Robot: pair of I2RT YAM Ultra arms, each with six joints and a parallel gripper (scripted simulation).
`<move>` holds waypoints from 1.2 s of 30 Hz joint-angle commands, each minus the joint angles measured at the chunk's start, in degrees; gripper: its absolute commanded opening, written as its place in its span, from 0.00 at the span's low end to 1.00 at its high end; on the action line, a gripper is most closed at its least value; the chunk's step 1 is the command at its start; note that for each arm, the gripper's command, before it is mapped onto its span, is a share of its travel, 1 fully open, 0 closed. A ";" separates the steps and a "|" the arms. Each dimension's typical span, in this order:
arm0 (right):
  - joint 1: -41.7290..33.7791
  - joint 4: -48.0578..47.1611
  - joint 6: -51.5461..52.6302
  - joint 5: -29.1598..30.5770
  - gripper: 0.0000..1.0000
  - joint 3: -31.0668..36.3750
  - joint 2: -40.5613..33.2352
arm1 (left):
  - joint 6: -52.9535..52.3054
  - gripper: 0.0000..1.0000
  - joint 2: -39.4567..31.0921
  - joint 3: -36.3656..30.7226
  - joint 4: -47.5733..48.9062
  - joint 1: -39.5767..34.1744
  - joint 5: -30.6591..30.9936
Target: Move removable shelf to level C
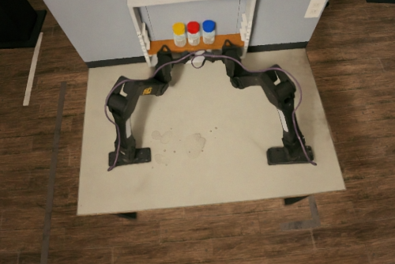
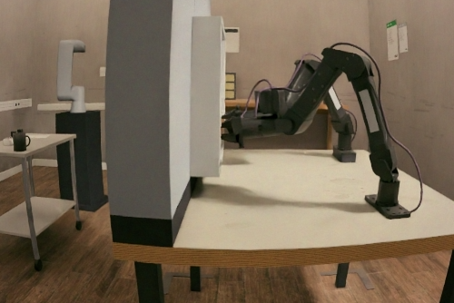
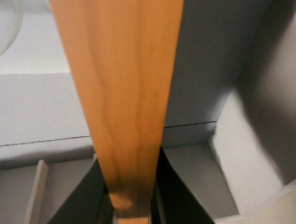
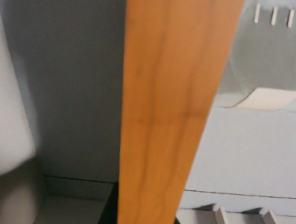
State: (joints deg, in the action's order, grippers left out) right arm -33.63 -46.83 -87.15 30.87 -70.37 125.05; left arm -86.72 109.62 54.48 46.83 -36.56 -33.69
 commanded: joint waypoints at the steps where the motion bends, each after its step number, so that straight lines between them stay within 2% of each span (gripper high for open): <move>1: 0.26 -1.84 -2.78 0.06 0.00 -2.80 -3.17 | -3.17 0.00 -3.64 2.72 1.87 0.29 -0.42; 26: 0.23 -0.14 -2.71 0.16 0.00 -3.25 -4.35 | -3.14 0.00 -4.61 3.32 0.25 0.27 -0.46; 36: -0.55 -0.26 -2.58 0.93 0.00 -1.19 -6.15 | -2.97 0.00 -6.37 1.48 0.19 -0.74 -1.45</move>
State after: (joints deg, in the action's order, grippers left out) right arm -33.80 -43.53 -86.41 30.94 -70.65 122.78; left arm -86.54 107.18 55.07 43.51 -36.77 -34.02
